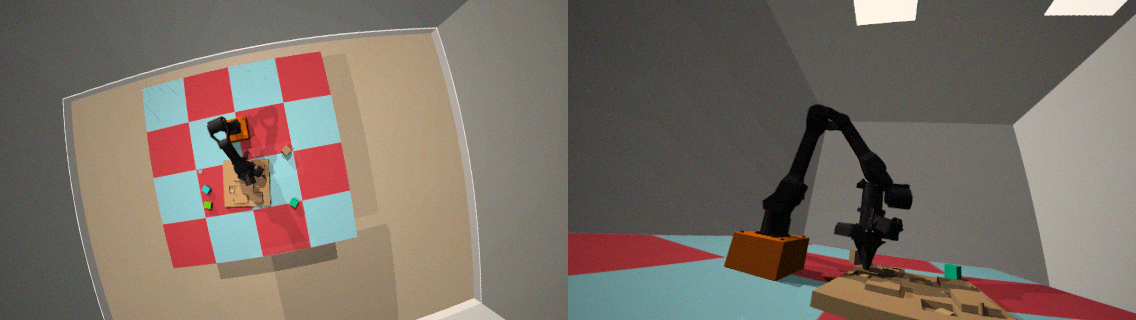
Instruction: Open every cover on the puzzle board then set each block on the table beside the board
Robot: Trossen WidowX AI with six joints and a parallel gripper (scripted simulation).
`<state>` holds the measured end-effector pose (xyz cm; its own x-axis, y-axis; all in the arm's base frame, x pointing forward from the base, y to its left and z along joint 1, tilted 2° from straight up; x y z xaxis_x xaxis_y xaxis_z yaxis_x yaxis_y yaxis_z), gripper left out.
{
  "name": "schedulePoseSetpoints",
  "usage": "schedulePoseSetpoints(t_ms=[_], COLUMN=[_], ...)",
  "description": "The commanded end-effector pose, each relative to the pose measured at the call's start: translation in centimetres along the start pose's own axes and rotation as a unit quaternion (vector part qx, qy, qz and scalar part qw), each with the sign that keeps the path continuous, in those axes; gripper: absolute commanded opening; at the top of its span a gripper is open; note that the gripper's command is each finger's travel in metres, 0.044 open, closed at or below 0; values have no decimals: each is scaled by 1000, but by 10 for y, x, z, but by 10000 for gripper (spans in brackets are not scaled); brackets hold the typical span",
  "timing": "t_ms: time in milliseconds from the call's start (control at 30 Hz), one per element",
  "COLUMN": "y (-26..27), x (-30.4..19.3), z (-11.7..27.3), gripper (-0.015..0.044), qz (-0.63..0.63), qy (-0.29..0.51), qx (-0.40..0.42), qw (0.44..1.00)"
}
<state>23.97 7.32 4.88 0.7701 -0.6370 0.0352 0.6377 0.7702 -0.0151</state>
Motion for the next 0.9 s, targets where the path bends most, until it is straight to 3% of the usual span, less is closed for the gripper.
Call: schedulePoseSetpoints(t_ms=[0, 867], y=[0, -1], x=[0, -1], z=[0, -13], gripper=[0, 0], qz=[0, -2], qy=[0, 2], qx=[0, 0], qw=[1000, 1000])
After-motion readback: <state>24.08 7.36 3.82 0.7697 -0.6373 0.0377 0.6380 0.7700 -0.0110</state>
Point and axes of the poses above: the point midway between the two fingers, 35 mm back from their tips, its own z axis back along the fingers, its own y axis across the jaws, x = y × z, the point moved 6 cm from there along z, back along the fingers, and after that the axes turned 10 degrees about -z, right-handed, at the moved point
